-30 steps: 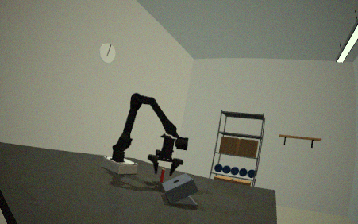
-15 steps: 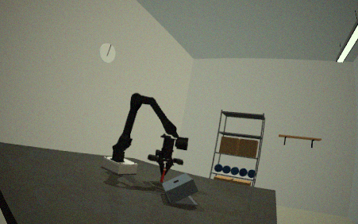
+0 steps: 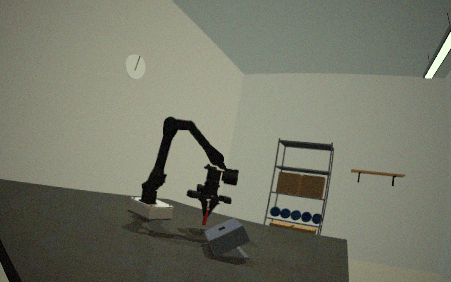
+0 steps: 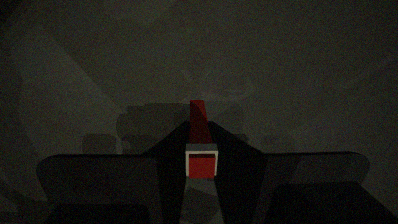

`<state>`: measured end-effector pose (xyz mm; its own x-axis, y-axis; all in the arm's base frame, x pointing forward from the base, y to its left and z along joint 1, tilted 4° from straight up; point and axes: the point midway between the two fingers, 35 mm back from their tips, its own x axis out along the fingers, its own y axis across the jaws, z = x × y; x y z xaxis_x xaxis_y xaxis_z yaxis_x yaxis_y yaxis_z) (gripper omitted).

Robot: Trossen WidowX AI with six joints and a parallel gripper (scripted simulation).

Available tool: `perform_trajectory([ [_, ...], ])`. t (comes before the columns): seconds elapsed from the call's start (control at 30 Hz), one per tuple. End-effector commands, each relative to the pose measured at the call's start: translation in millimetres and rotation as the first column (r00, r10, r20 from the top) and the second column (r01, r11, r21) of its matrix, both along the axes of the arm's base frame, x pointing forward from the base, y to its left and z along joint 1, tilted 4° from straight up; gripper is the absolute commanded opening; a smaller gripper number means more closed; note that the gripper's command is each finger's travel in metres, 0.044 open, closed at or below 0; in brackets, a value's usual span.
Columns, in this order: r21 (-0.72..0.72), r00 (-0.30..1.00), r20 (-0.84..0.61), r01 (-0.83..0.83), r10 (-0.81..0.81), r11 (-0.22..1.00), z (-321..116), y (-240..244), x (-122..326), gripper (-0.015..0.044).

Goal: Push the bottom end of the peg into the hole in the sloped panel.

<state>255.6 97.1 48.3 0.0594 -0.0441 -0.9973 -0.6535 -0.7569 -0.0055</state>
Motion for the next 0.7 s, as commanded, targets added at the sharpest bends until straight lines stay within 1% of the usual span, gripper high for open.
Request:
perform_trajectory([
  [0.0, 0.004, 1.000, 0.017, 0.003, -0.003, 1.000, 22, 2, 2, 0.0000],
  [0.3, 0.000, 1.000, 0.013, 0.001, -0.001, 1.000, 58, 4, -3, 0.0000],
  [0.67, 0.015, 1.000, 0.011, 0.007, -0.007, 1.000, 62, 1, 0, 0.0000],
])
